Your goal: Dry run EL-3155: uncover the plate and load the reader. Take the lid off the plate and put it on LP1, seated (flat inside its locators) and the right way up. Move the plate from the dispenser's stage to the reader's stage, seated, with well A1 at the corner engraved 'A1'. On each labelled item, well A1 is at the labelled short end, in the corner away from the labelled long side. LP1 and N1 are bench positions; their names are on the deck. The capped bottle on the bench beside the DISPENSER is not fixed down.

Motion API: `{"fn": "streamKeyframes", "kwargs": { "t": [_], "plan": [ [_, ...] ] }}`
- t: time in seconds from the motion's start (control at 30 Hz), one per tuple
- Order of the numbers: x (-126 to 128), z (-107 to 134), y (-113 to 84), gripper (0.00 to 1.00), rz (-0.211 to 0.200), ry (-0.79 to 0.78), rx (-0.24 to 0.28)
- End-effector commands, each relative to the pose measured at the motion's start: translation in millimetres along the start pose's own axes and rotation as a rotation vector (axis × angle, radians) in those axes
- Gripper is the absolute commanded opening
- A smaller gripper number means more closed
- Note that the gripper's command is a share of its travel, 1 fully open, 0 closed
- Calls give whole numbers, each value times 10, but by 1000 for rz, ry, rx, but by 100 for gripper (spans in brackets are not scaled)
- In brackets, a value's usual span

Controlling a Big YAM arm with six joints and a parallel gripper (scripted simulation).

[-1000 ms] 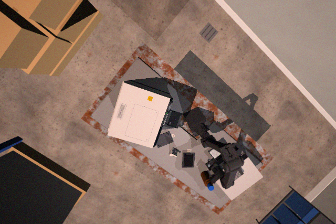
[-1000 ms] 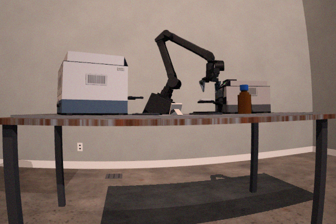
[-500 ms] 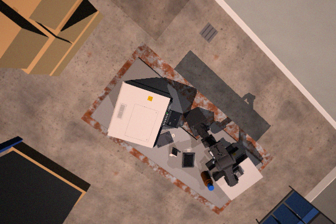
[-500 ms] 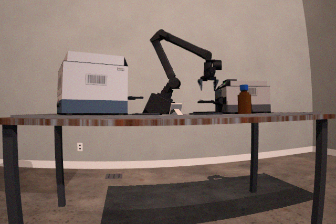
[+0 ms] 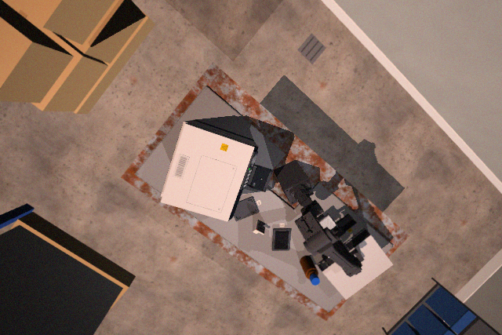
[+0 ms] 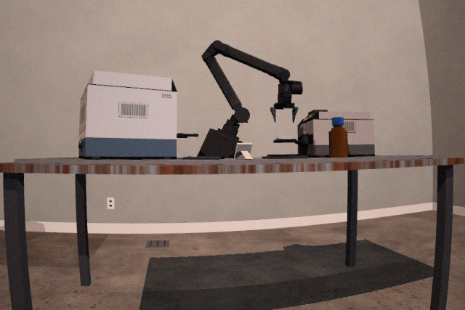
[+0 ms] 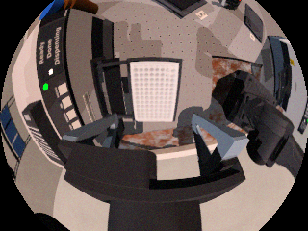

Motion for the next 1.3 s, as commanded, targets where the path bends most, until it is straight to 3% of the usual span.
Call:
{"fn": "streamKeyframes", "kwargs": {
  "t": [0.0,0.4,0.83,1.1,1.27],
  "plan": [
    [19,71,-154,100,-33,69,-7],
    [261,-68,-201,100,-64,54,-13],
    [266,-136,-256,100,-79,44,-23],
    [297,-55,-283,100,-98,-7,-11],
    [258,-61,-152,100,-66,-7,-15]
  ]
}}
Point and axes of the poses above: the point where the finger pads meet when closed, its own y axis out along the fingers, its own x axis across the jaws, z = x × y, the point moved 1 cm from there along -y, back along the fingers, and after that the axes turned 12 degrees about -y, right-handed, at the moved point
